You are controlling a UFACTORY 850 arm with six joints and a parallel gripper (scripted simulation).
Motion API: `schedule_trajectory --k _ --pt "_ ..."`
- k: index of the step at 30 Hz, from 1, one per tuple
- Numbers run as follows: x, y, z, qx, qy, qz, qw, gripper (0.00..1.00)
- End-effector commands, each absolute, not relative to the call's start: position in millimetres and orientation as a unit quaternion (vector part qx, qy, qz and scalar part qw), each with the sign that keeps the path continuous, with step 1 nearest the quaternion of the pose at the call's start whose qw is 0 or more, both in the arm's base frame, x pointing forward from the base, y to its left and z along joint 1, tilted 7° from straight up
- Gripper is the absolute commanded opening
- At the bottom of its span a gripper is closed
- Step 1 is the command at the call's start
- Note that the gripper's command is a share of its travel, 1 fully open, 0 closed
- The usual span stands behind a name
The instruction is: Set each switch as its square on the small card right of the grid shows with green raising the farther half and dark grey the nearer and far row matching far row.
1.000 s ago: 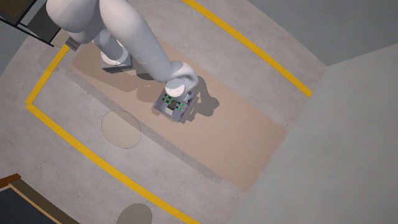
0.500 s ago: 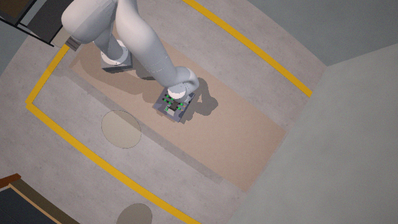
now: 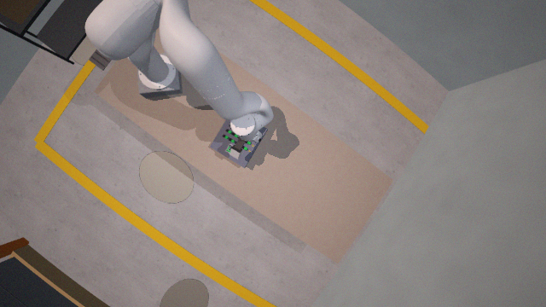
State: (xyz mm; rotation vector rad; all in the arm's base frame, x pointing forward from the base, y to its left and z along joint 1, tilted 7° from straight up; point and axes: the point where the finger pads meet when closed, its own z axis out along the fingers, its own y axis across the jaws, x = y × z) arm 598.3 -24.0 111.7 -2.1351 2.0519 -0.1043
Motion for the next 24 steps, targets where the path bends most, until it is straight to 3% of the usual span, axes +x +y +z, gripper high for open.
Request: schedule_trajectory --k 1,24 --pt "599 -24 113 -0.718 0.69 -0.036 0.09 0.0" --pt "604 -23 93 -0.718 0.69 -0.036 0.09 0.0"
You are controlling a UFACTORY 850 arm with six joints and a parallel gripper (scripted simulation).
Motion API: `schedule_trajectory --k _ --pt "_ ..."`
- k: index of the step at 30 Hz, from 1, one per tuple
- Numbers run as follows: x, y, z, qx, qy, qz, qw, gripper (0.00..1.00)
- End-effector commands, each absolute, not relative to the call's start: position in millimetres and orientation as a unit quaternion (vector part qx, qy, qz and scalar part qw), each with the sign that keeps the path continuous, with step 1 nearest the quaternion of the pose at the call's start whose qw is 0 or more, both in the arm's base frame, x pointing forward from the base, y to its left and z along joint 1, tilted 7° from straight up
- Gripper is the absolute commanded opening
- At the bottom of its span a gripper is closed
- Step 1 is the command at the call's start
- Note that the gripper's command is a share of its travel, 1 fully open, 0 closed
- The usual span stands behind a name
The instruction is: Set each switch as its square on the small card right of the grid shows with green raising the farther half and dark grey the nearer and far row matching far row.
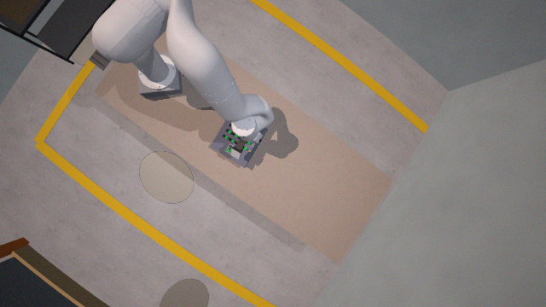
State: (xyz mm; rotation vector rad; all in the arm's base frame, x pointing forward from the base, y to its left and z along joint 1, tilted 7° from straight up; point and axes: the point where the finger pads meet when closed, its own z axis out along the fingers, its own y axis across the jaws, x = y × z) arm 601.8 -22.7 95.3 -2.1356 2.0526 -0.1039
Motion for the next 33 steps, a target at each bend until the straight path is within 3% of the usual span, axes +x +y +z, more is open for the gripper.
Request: schedule_trajectory --k 1,33 --pt "603.6 -22.6 92.5 -0.718 0.69 -0.036 0.09 0.0" --pt "605.0 -22.0 85.0 -0.718 0.69 -0.036 0.09 0.0"
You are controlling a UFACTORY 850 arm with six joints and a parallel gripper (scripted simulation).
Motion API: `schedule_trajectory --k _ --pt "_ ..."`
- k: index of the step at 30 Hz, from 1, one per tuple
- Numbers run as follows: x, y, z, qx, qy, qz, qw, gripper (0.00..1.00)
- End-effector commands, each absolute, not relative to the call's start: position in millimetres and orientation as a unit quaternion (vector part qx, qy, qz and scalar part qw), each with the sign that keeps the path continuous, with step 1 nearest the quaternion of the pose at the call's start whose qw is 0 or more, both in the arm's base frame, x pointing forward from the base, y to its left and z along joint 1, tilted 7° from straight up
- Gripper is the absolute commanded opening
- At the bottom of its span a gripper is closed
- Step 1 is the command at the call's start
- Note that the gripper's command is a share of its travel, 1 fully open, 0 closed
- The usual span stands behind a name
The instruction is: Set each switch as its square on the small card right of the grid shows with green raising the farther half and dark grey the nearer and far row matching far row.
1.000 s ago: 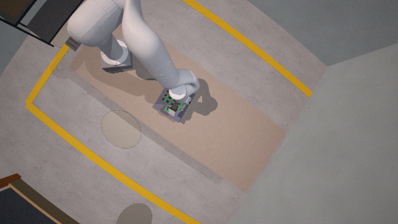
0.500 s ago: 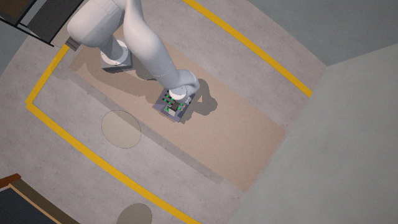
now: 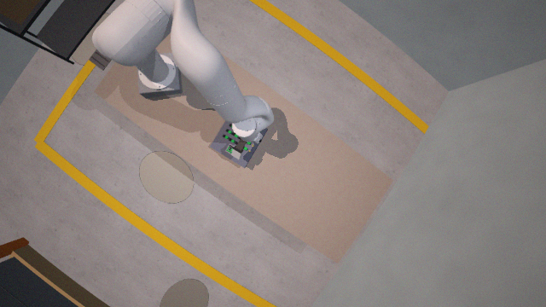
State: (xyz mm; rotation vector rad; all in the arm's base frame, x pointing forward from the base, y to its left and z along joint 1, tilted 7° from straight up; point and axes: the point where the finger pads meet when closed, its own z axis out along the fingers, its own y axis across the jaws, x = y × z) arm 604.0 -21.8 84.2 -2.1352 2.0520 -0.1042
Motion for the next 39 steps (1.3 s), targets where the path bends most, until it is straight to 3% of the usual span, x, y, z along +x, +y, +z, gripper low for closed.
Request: schedule_trajectory --k 1,39 --pt "605 -22 85 -0.718 0.69 -0.036 0.09 0.0" --pt "600 -24 113 -0.718 0.69 -0.036 0.09 0.0"
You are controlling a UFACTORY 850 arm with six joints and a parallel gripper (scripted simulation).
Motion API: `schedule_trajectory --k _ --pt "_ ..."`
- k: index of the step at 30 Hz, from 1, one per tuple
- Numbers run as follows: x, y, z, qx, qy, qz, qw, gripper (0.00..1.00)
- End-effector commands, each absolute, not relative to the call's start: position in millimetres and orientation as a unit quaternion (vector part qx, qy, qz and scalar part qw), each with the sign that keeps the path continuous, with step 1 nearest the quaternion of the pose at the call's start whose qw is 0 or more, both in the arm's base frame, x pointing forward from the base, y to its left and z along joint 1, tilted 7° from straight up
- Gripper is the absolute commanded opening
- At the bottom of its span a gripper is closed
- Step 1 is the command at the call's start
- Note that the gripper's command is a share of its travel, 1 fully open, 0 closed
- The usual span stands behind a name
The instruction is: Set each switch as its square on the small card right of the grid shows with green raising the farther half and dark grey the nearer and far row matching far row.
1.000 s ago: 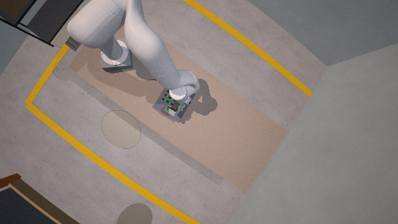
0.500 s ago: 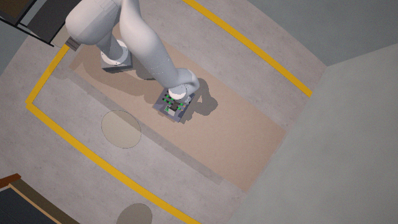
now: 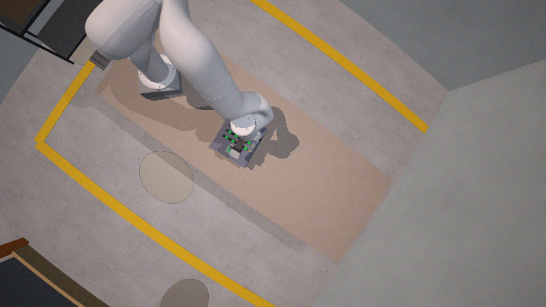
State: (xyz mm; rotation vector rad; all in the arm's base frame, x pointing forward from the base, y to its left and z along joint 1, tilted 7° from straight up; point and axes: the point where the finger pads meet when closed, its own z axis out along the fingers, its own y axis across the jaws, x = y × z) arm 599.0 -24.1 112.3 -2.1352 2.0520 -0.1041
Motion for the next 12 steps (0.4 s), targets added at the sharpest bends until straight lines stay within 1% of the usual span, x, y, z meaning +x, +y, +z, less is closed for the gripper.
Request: schedule_trajectory --k 1,12 --pt "600 -24 113 -0.718 0.69 -0.036 0.09 0.0" --pt "598 -25 124 -0.718 0.69 -0.036 0.09 0.0"
